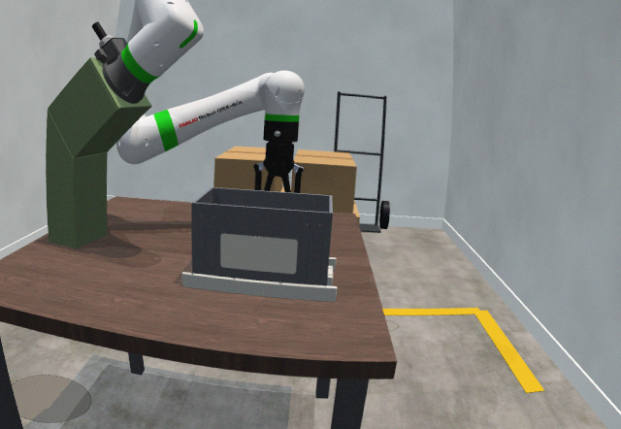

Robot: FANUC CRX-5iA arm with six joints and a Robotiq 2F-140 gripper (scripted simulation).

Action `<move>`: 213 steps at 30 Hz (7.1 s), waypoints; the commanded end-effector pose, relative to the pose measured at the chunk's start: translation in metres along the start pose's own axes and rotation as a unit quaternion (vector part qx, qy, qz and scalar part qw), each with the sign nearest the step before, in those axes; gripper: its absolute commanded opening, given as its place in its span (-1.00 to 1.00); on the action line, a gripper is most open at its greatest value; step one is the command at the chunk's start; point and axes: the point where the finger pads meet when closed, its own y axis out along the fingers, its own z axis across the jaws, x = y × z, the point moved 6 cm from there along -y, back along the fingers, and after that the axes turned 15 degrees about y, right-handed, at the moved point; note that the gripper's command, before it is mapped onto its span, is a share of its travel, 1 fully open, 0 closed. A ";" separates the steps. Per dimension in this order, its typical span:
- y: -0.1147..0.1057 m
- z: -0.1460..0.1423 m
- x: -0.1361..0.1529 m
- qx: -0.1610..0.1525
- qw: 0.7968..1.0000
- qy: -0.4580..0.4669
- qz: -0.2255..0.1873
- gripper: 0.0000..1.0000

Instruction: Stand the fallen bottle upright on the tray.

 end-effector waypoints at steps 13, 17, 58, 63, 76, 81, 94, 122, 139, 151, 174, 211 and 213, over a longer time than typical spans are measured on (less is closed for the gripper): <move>0.000 0.000 0.000 0.000 1.000 0.000 0.000 -0.24; 0.000 0.000 0.000 0.000 1.000 0.000 0.000 -0.24; 0.000 0.000 0.000 0.000 1.000 0.000 0.000 -1.00; 0.000 0.000 0.000 0.000 1.000 0.000 0.000 -1.00; 0.000 0.000 0.000 0.000 1.000 0.000 0.000 -1.00; 0.000 0.000 0.000 0.000 1.000 0.000 0.000 -1.00; 0.000 0.000 0.000 0.000 1.000 0.000 0.000 -1.00; -0.007 0.000 0.000 0.000 1.000 0.000 0.000 -1.00; -0.022 0.000 0.000 0.000 1.000 0.000 0.000 -1.00; -0.037 0.000 0.000 0.000 1.000 0.000 0.000 -1.00; -0.075 0.000 0.000 0.000 1.000 0.000 0.000 -1.00; -0.127 0.000 0.000 0.000 1.000 0.000 0.000 -1.00; -0.130 0.000 0.000 0.000 1.000 0.000 0.000 -1.00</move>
